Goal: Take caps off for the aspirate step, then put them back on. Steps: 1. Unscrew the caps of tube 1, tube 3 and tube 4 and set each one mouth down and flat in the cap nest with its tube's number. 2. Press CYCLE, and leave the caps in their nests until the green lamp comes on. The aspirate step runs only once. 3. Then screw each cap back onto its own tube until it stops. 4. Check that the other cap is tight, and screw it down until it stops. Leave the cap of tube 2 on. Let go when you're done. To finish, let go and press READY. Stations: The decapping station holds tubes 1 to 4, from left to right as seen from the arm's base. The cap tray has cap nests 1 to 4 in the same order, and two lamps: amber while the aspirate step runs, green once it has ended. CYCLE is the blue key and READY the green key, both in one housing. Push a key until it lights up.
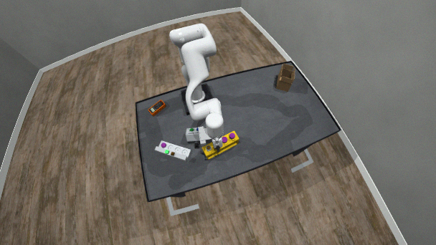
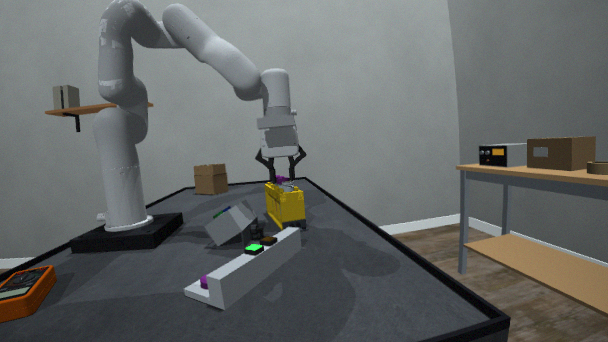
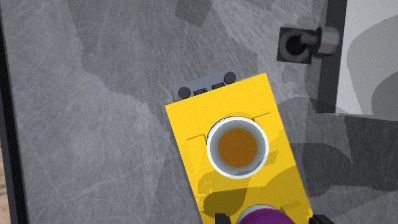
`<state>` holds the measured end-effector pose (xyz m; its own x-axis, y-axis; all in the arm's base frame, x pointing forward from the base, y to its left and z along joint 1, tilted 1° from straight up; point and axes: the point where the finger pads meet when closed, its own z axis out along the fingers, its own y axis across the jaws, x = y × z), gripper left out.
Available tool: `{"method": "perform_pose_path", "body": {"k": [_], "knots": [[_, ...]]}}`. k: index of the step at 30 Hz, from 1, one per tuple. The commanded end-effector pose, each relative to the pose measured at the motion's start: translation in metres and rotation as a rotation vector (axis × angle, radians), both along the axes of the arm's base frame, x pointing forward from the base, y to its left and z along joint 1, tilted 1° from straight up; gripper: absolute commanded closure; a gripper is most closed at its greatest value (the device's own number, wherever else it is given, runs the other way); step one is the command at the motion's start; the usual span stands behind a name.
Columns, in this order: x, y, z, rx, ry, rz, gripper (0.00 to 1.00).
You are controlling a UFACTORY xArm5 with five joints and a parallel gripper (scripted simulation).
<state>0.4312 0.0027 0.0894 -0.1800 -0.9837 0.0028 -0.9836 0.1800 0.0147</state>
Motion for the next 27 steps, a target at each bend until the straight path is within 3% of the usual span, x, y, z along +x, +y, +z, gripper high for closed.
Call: {"method": "perform_pose_path", "body": {"k": [1, 27], "knots": [[0.0012, 0.0000, 0.0016, 0.007, -0.004, 0.172, 0.54], [0.0012, 0.0000, 0.0016, 0.019, -0.006, 1.110, 0.54]]}}
